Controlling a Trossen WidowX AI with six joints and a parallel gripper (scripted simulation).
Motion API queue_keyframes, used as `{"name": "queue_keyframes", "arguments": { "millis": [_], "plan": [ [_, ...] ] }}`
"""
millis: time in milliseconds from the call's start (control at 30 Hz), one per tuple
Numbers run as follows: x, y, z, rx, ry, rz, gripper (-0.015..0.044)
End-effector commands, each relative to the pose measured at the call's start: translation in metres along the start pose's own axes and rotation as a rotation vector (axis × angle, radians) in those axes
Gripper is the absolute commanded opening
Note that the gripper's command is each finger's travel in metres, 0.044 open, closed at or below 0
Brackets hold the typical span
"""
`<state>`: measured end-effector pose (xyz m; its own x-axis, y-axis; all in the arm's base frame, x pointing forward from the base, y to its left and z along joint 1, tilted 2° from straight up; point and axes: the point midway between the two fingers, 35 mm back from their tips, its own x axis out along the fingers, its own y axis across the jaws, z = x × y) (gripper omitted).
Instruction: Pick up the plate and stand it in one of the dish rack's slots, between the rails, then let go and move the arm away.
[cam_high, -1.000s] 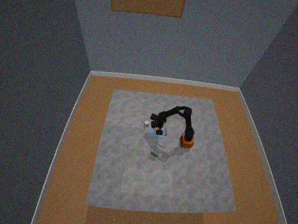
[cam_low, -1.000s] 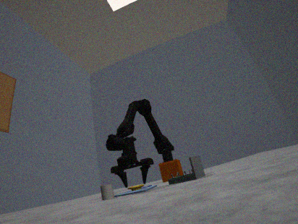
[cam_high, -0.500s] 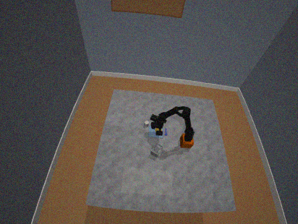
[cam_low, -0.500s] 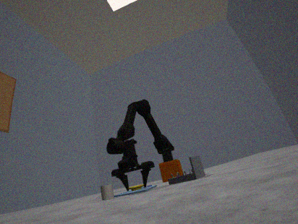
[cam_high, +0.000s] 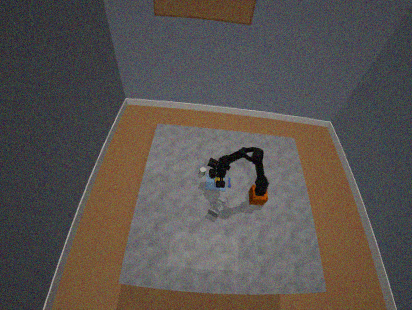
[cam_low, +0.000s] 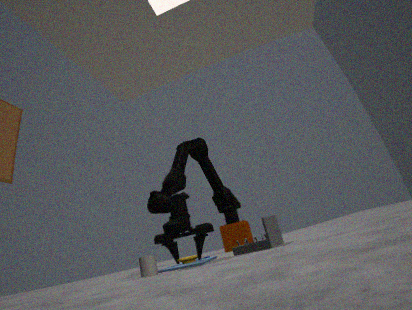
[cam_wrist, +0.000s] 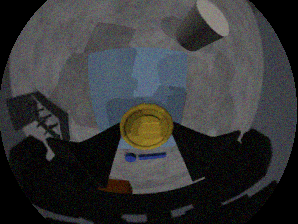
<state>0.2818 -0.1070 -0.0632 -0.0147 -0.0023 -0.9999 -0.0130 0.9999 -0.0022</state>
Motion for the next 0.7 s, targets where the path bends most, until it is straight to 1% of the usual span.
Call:
{"name": "queue_keyframes", "arguments": {
  "millis": [0, 200, 233, 667],
  "plan": [
    [-0.014, -0.002, 0.005, -0.005, -0.003, -0.004, 0.0172],
    [-0.052, -0.005, 0.012, -0.005, -0.004, -0.004, 0.0014],
    [-0.058, -0.005, 0.013, -0.003, -0.005, -0.004, 0.0],
    [-0.135, -0.002, 0.014, 0.007, -0.011, -0.001, 0.0]
  ]
}}
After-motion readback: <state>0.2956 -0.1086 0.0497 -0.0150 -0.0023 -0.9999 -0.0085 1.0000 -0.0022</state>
